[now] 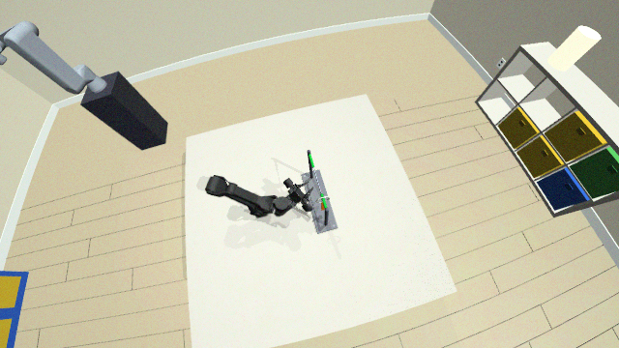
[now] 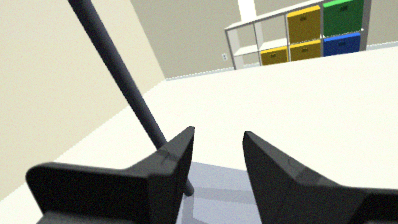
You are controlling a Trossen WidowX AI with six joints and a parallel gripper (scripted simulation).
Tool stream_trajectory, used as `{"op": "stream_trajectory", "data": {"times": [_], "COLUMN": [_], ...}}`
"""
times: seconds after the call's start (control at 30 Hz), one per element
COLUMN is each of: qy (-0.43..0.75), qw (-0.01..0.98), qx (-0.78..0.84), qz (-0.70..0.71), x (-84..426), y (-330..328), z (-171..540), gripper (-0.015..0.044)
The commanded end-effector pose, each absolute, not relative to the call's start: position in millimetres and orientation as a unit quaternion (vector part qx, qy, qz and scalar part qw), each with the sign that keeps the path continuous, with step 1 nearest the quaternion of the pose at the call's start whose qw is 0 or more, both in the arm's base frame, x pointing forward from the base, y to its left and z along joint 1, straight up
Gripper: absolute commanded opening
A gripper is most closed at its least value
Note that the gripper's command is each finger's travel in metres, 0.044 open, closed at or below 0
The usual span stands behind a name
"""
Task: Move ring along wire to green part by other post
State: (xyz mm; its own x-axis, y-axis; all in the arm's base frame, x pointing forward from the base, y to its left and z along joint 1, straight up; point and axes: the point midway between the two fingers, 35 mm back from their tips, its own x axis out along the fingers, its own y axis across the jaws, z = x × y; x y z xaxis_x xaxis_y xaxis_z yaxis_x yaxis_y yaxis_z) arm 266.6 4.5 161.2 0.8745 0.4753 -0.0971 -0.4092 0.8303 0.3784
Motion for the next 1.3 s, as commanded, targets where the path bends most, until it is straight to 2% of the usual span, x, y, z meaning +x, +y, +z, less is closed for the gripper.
{"op": "stream_trajectory", "data": {"times": [0.0, 0.67, 1.27], "qy": [0.093, 0.093, 0.081], "qw": [0.965, 0.996, 0.997], "qx": [0.146, -0.004, -0.007], "qz": [0.197, 0.013, 0.007], "x": [258, 204, 253], "y": [-17, -105, -103], "z": [147, 100, 143], "gripper": [0.0160, 0.0160, 0.0160]}}
